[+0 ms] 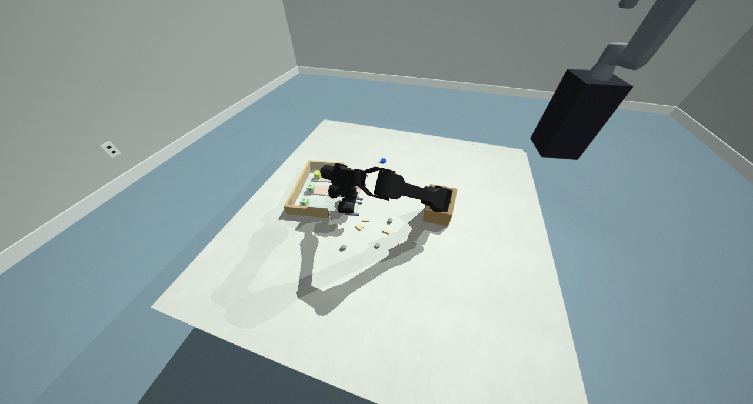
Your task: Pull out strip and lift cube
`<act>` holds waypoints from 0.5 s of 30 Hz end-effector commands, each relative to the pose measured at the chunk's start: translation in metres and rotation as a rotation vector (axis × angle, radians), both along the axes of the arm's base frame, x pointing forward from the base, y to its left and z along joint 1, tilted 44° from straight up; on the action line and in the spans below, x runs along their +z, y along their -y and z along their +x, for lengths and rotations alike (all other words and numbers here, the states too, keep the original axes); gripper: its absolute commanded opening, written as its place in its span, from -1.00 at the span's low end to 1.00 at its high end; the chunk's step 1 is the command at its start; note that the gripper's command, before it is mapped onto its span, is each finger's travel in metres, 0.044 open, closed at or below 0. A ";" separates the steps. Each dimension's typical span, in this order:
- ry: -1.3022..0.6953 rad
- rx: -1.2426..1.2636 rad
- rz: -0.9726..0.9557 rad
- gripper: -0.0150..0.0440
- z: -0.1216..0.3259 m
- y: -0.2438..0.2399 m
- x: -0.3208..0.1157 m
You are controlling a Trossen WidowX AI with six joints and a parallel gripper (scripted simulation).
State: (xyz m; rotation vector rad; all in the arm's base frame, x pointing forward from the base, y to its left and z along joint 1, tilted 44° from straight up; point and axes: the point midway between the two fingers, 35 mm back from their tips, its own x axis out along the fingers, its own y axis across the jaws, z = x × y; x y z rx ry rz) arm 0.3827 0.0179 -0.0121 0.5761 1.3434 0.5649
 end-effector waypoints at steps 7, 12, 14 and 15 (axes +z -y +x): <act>0.002 0.000 0.003 -0.49 -0.010 -0.002 -0.003; 0.001 0.000 0.003 -0.49 -0.018 -0.003 -0.004; 0.001 0.000 0.003 -0.49 -0.021 -0.003 -0.005; 0.001 0.000 0.003 -0.49 -0.023 -0.003 -0.005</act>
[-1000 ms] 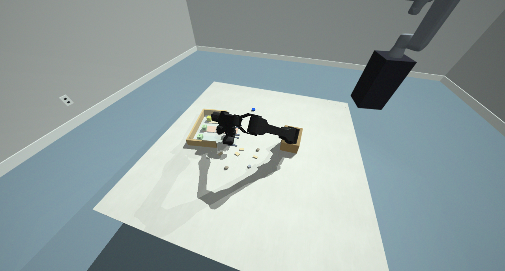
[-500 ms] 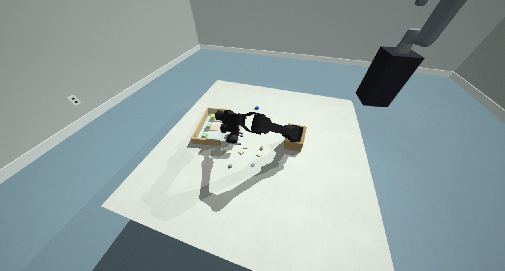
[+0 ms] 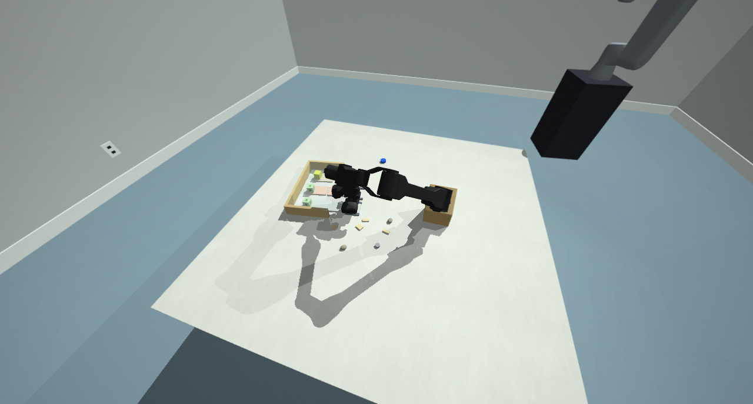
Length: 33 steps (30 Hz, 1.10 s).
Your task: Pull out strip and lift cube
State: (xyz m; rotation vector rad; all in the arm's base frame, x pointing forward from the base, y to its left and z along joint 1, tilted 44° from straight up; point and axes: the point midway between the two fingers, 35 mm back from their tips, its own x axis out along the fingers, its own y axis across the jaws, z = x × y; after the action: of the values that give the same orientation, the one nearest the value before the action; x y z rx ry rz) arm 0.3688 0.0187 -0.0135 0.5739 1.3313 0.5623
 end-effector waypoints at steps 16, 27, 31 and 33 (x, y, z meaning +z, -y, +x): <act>-0.012 0.005 0.004 -0.49 -0.033 -0.005 -0.007; -0.013 0.005 0.004 -0.49 -0.050 -0.006 -0.010; -0.013 0.005 0.004 -0.49 -0.056 -0.007 -0.011; -0.014 0.005 0.004 -0.49 -0.059 -0.007 -0.012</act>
State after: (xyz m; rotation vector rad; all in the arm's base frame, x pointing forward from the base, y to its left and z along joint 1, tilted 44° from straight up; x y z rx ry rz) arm 0.3208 0.0219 -0.0209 0.5742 1.3267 0.5604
